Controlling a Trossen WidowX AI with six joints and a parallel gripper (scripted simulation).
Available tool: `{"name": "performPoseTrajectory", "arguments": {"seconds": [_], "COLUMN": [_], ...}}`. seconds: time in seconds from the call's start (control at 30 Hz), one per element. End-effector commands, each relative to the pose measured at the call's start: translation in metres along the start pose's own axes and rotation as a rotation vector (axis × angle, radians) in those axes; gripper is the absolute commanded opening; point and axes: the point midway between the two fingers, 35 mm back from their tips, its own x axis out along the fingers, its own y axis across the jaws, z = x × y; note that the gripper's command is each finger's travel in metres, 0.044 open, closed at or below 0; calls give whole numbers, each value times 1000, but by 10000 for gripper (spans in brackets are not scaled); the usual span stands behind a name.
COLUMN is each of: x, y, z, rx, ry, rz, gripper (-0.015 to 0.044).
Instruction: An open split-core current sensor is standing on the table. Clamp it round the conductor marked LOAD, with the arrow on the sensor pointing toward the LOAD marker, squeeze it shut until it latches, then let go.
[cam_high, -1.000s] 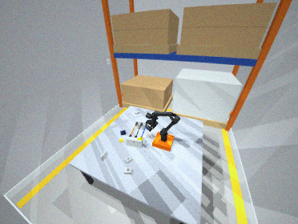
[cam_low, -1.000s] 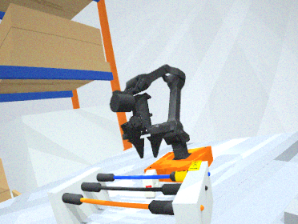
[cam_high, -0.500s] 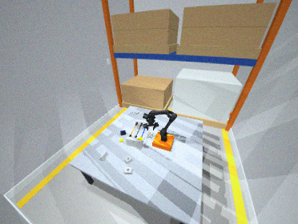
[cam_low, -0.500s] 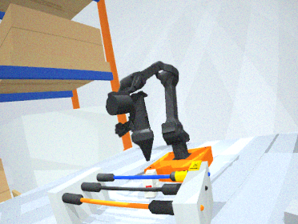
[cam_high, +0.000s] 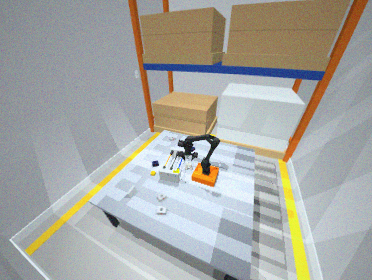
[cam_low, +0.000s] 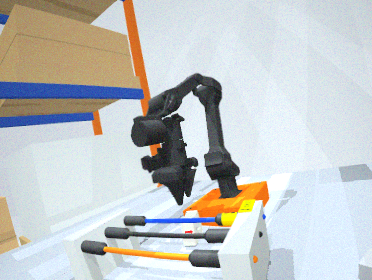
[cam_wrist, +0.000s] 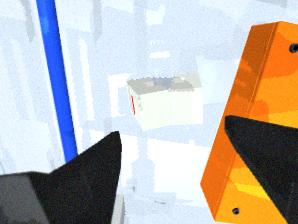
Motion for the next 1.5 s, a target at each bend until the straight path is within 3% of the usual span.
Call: {"name": "performPoseTrajectory", "arguments": {"seconds": [0.0, 1.03, 1.47], "x": [10, 51, 47], "y": [-2, -5, -2], "z": [0, -2, -1], "rx": [11, 11, 15], "ry": [1, 0, 0], "rz": [-13, -14, -4], "gripper": [320, 320, 233]}}
